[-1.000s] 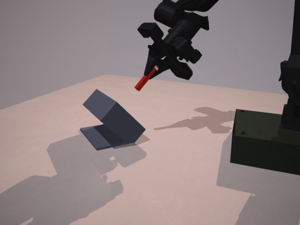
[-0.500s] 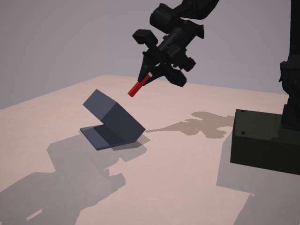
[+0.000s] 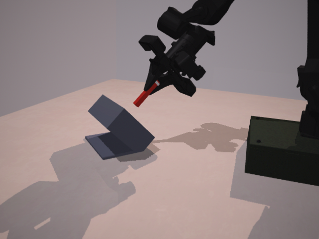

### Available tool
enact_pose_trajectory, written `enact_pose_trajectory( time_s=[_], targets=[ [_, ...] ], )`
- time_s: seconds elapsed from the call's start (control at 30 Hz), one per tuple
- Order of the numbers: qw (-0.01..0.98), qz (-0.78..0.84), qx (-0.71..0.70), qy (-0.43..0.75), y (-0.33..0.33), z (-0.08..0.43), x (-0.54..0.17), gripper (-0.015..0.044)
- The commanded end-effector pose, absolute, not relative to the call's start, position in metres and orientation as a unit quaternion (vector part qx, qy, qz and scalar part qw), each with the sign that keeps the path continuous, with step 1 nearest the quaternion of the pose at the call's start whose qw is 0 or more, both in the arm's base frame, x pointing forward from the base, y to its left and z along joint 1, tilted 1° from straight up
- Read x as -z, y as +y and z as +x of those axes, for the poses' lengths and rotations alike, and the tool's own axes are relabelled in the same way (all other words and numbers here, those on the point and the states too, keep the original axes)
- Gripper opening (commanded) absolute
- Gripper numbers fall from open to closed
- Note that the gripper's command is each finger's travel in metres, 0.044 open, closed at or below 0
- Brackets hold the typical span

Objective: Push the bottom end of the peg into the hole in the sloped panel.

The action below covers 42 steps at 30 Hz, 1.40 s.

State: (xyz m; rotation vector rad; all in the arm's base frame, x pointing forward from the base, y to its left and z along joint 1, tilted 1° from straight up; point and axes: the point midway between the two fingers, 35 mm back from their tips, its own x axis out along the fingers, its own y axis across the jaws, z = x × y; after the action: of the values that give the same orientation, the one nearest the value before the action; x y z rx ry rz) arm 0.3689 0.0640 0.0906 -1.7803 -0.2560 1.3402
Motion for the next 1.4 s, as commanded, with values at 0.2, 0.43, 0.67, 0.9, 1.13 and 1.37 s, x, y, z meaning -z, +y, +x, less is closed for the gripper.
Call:
enact_pose_trajectory(
  time_s=[0.2,0.43,0.67,0.9,1.13,1.37],
  targets=[
    [0.437,-0.713,-0.54,-0.101,0.073,0.374,-0.081,0.0],
    [0.437,-0.713,-0.539,-0.102,0.077,0.377,-0.074,0.0],
    [0.435,-0.715,-0.537,-0.106,0.077,0.376,-0.079,0.0],
    [0.435,-0.715,-0.537,-0.106,0.077,0.376,-0.079,0.0],
    [0.435,-0.715,-0.537,-0.106,0.076,0.376,-0.078,0.0],
    [0.435,-0.715,-0.537,-0.106,0.076,0.376,-0.076,0.0]
  ],
)
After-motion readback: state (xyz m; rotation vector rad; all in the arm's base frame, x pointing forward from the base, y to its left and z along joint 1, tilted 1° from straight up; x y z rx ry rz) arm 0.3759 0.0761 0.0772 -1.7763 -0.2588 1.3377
